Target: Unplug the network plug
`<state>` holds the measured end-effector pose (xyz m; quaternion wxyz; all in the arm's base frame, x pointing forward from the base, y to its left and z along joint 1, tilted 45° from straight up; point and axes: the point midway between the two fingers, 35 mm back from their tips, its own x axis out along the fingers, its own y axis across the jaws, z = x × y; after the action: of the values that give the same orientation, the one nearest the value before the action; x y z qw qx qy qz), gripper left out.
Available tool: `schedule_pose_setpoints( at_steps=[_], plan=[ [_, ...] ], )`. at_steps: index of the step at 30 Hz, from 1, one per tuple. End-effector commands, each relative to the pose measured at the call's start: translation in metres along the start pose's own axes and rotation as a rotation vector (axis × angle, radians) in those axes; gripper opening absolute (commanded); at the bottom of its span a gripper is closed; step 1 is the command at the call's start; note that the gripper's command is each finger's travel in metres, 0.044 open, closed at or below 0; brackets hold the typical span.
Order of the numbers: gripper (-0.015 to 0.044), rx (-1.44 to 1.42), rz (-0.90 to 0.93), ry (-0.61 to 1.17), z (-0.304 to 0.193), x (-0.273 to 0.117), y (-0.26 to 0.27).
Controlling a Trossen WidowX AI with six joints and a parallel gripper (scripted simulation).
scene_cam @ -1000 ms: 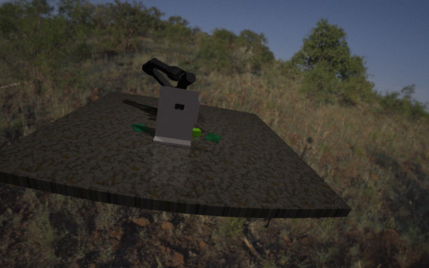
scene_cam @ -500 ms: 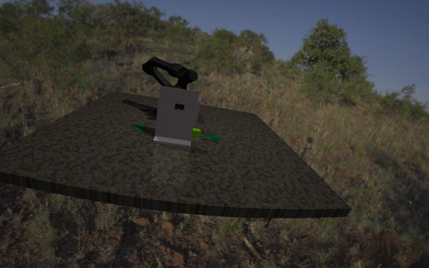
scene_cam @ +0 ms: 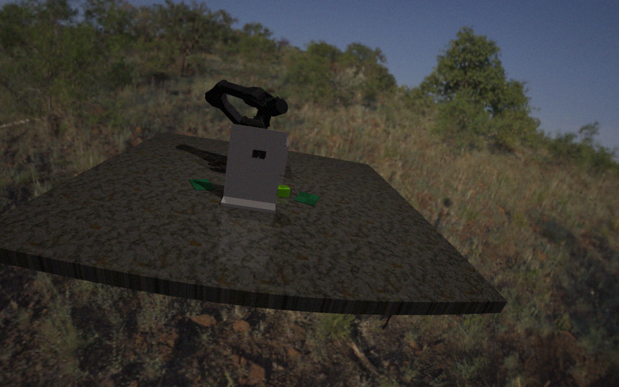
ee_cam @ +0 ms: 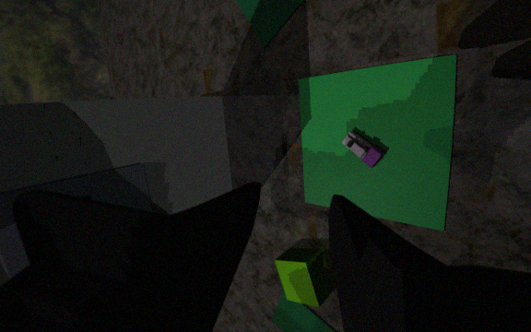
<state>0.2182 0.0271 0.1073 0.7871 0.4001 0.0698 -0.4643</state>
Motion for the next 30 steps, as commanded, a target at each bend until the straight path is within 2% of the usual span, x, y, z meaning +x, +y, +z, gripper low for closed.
schedule_pose_setpoints(
  at_steps=[1, 30],
  plan=[
    [0.0156, -0.004, 0.001, -0.009, 0.000, -0.004, 0.002],
    [0.0156, -0.096, 0.026, 0.041, -0.002, -0.064, 0.046]
  ],
)
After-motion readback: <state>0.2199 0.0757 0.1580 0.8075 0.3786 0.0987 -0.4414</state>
